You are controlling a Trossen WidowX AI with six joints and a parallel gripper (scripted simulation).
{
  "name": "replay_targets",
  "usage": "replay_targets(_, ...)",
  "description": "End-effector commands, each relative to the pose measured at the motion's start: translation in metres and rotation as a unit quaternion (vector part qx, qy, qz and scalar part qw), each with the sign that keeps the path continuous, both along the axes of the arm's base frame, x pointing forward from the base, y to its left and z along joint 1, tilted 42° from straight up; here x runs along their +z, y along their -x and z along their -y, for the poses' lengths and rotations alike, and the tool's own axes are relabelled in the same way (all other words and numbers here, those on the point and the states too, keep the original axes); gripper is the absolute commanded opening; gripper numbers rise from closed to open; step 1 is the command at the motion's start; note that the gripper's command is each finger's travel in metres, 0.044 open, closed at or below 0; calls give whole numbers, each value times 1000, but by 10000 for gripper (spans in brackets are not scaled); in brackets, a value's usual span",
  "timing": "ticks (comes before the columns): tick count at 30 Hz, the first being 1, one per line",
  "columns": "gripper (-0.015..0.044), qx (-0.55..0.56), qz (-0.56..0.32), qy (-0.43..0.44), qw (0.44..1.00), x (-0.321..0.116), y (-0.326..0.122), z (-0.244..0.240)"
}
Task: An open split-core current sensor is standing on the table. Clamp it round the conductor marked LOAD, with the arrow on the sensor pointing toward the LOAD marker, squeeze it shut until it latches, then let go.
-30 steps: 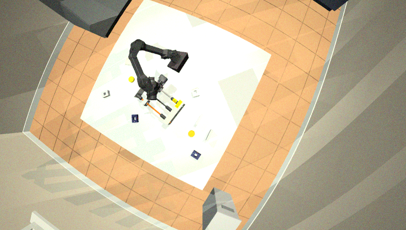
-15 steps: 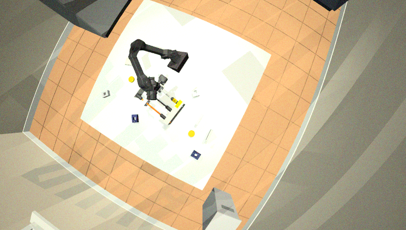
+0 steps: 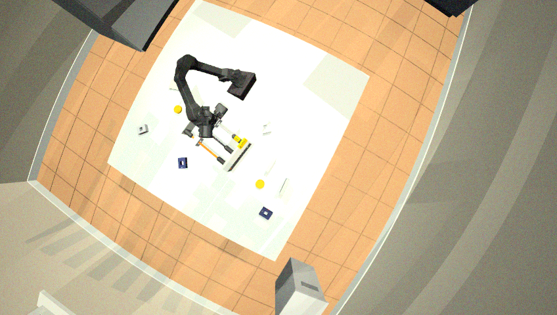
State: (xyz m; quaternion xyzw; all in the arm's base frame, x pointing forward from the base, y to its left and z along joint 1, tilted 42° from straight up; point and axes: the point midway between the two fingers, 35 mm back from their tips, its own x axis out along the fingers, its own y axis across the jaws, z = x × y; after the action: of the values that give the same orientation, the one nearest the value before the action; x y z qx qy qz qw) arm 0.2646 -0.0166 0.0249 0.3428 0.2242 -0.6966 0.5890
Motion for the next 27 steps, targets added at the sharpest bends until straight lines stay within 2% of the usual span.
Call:
replay_targets(1, 85, 0, 0, 0, 1000, 0, 0, 0)
replay_targets(2, 79, 0, 0, 0, 1000, 0, 0, 0)
replay_targets(5, 0, 0, 1, 0, 1000, 1, 0, -1)
replay_targets(27, 0, 0, -2, 1, 1000, 1, -1, 0)
